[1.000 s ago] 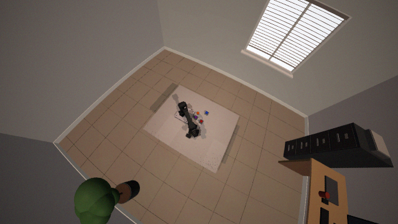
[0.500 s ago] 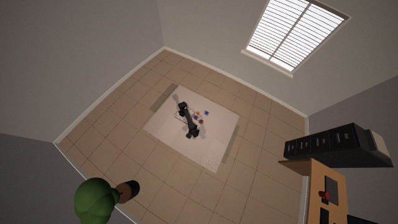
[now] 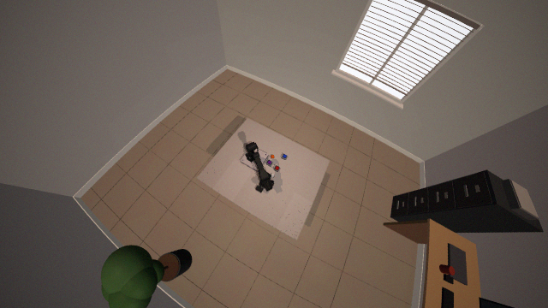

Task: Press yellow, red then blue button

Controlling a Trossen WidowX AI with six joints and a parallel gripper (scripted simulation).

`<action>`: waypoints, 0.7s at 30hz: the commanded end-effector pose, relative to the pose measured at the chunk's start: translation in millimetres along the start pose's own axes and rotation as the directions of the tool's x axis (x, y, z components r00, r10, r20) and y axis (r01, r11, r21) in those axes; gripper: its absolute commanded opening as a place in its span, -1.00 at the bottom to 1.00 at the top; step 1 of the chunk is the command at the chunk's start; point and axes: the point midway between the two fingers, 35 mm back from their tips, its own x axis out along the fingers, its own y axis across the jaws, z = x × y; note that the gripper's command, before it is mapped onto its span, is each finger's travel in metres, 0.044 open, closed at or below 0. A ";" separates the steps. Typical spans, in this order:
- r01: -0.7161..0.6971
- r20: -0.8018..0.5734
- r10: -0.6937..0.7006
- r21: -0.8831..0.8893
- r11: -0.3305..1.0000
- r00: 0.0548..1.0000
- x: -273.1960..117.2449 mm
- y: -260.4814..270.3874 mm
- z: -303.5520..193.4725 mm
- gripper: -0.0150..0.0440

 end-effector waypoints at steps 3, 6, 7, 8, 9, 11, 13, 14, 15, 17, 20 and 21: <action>0.000 -0.007 0.000 -0.004 1.000 1.000 3.0 -0.1 -1.0 -0.42; 0.000 -0.007 0.000 -0.004 1.000 1.000 3.0 -0.1 -1.0 -0.42; 0.000 -0.007 0.000 -0.004 1.000 1.000 3.0 -0.1 -1.0 -0.42; 0.000 -0.007 0.000 -0.004 1.000 1.000 3.0 -0.1 -1.0 -0.42; 0.000 -0.007 0.000 -0.004 1.000 1.000 3.0 -0.1 -1.0 -0.42; 0.000 -0.007 0.000 -0.004 1.000 1.000 3.0 -0.1 -1.0 -0.42; 0.000 -0.007 0.000 -0.004 1.000 1.000 3.0 -0.1 -1.0 -0.42; 0.000 -0.007 0.000 -0.004 1.000 1.000 3.0 -0.1 -1.0 -0.42; -0.002 -0.003 0.002 0.000 1.000 1.000 -0.5 0.1 -0.2 -0.42; -0.001 -0.006 0.001 -0.003 1.000 1.000 -20.8 -0.3 -0.1 -0.42; 0.000 -0.007 0.000 -0.004 1.000 1.000 -31.8 -0.1 -0.6 -0.42; 0.000 -0.007 0.000 -0.004 1.000 1.000 -31.8 -0.1 -0.6 -0.42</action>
